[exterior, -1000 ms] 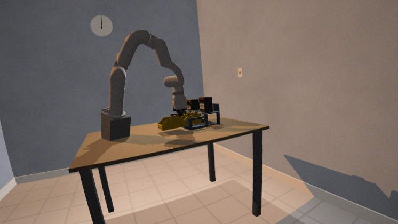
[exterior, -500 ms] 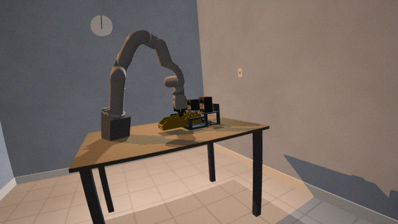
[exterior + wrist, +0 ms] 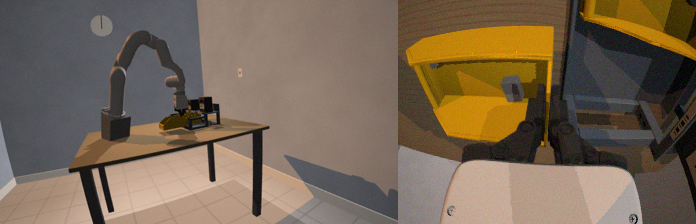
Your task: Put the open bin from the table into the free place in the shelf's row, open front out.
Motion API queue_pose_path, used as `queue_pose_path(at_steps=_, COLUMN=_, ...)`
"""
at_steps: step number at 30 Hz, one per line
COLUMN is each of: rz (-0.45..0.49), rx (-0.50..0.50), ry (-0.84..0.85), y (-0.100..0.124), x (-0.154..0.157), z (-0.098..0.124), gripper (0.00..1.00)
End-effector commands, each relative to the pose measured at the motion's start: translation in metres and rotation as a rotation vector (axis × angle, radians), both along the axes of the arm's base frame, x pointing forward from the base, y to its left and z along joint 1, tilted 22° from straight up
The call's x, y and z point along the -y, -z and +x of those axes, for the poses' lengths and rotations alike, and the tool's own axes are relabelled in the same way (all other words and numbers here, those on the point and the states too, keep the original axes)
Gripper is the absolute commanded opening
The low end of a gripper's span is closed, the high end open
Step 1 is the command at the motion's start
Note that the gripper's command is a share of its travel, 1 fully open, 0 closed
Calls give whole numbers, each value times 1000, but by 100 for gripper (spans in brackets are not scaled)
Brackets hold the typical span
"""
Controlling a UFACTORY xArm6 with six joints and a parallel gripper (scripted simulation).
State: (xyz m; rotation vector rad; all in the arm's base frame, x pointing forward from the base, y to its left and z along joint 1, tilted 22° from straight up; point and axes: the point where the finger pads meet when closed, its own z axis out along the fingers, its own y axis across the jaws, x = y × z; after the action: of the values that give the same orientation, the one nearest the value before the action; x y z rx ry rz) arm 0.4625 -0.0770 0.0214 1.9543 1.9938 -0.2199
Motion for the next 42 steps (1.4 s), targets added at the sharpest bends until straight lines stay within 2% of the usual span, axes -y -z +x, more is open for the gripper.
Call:
queue_pose_path(at_steps=1, rz=0, rx=5, ry=-1, y=-2, x=-1, z=7, gripper=0)
queue_pose_path(at_steps=42, rz=0, rx=5, ry=-1, y=-5, x=-2, z=30, gripper=0)
